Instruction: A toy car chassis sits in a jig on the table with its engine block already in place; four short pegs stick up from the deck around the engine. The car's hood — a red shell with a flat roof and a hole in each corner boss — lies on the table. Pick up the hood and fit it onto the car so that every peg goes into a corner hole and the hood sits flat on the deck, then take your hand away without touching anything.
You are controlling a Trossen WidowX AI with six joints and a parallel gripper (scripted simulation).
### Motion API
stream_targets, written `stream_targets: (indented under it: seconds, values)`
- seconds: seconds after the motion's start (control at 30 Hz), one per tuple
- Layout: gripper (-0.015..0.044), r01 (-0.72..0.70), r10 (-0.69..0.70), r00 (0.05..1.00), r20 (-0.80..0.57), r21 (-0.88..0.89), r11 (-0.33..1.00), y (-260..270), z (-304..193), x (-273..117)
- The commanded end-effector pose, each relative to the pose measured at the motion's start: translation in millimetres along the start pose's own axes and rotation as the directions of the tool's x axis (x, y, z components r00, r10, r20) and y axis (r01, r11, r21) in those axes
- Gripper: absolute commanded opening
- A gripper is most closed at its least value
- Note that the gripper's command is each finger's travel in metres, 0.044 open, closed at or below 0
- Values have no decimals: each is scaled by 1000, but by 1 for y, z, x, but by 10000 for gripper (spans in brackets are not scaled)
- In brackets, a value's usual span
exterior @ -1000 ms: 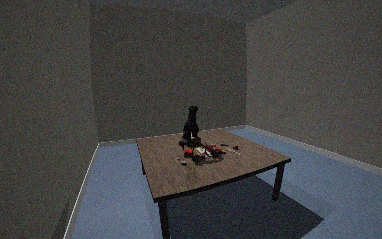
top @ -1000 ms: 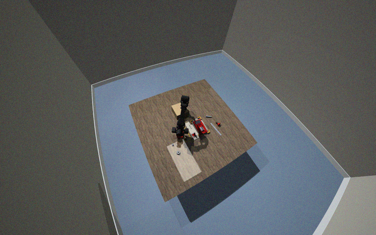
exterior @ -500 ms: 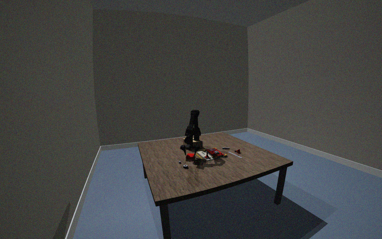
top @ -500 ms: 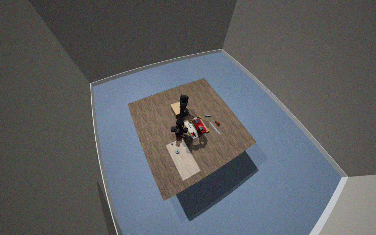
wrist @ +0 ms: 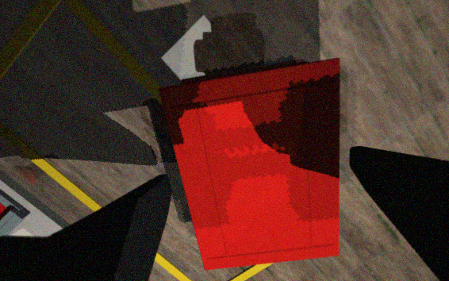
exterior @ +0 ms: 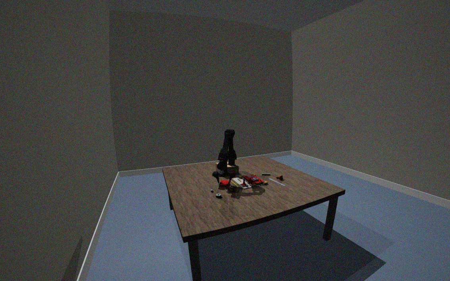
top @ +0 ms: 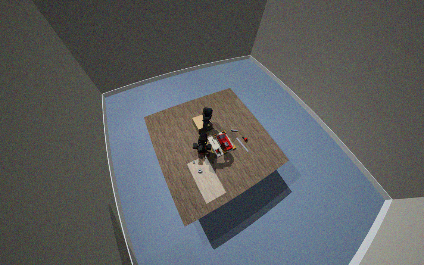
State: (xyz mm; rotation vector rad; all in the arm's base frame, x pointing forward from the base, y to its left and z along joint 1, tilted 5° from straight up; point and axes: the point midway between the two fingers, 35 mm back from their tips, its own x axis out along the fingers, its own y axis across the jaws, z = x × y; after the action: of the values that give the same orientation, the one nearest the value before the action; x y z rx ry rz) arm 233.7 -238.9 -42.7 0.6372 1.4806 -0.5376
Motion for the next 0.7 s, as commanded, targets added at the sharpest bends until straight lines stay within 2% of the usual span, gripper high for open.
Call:
stream_targets:
  seconds: [0.0,0.23,0.37,0.67]
  values:
    - [440,1,-1,1000,-5,4,1000,0,-2,4]
    - [440,1,-1,1000,-5,4,1000,0,-2,7]
    - [335,0,0,1000,0,0,1000,0,0,4]
    - [275,0,0,1000,0,0,1000,0,0,4]
